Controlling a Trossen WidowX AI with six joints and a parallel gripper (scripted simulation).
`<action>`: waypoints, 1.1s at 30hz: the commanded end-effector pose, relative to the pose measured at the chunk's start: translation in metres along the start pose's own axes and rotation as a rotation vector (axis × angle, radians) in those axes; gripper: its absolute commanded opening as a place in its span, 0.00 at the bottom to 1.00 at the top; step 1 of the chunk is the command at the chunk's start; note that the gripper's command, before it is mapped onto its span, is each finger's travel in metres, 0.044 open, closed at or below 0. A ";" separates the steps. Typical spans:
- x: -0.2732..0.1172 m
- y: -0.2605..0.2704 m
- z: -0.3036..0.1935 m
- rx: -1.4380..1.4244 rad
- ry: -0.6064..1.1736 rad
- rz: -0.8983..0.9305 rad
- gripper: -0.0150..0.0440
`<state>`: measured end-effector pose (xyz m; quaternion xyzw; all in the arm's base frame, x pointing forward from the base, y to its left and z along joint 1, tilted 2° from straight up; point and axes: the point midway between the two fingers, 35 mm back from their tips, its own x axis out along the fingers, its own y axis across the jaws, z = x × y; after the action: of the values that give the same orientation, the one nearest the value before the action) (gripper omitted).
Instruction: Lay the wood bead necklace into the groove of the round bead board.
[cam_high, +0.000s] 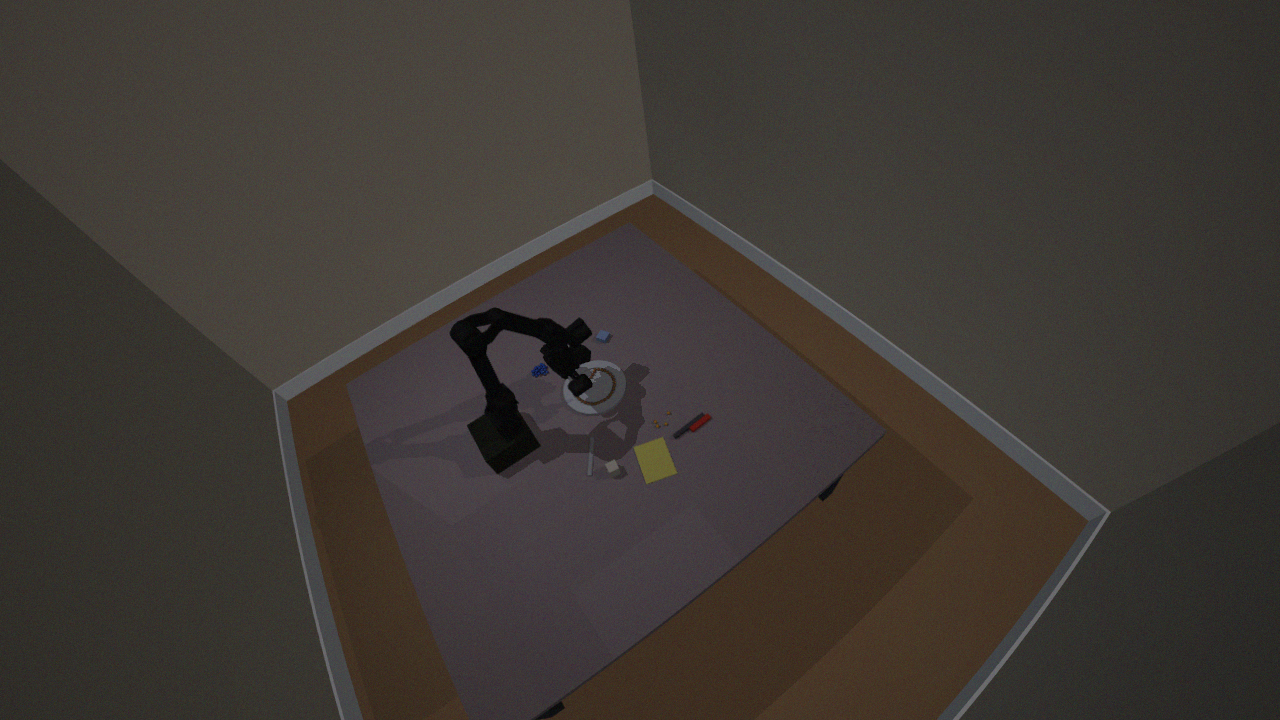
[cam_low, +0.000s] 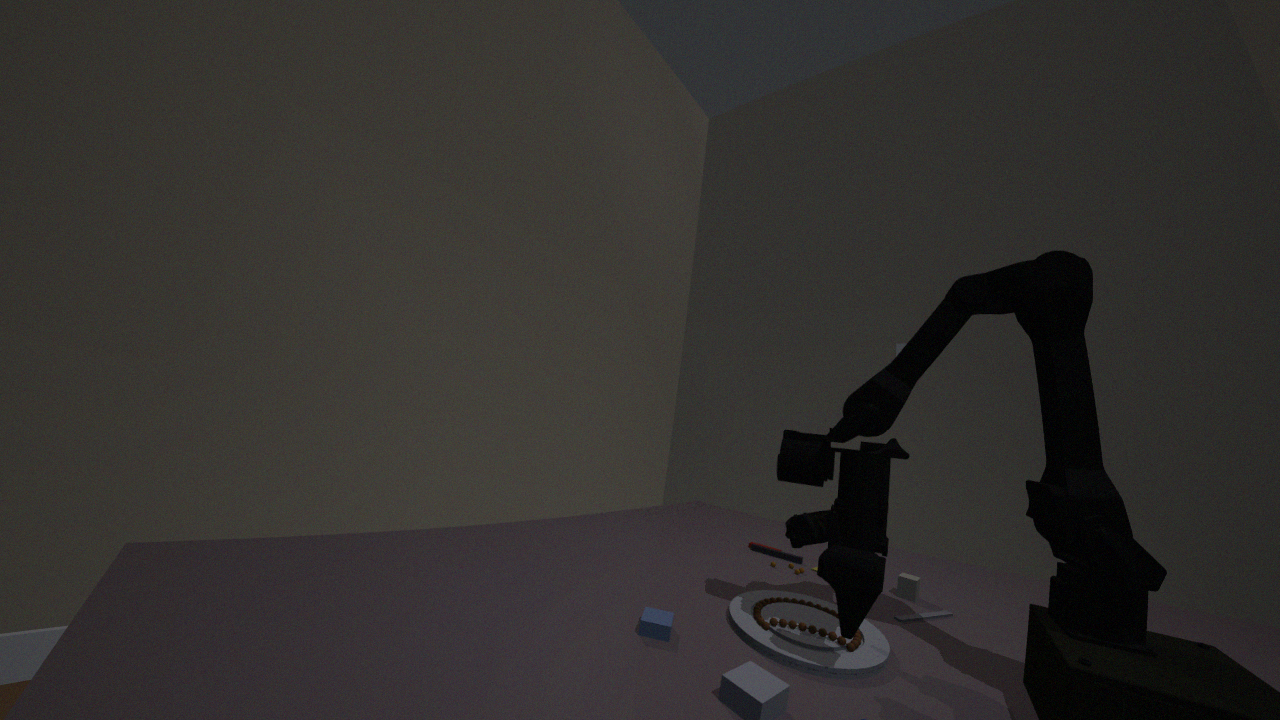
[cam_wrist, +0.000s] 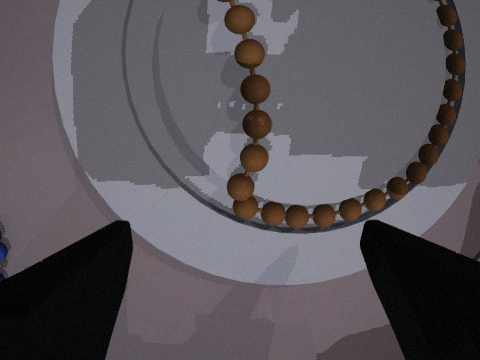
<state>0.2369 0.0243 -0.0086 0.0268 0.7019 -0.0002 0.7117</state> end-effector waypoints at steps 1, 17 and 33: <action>-0.015 0.002 0.006 0.073 -0.011 0.003 0.64; -0.001 0.002 0.008 0.066 -0.017 0.003 0.46; 0.024 0.002 0.007 0.073 -0.010 0.003 0.46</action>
<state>0.2456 0.0268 -0.0274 0.0512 0.6959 -0.0226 0.7160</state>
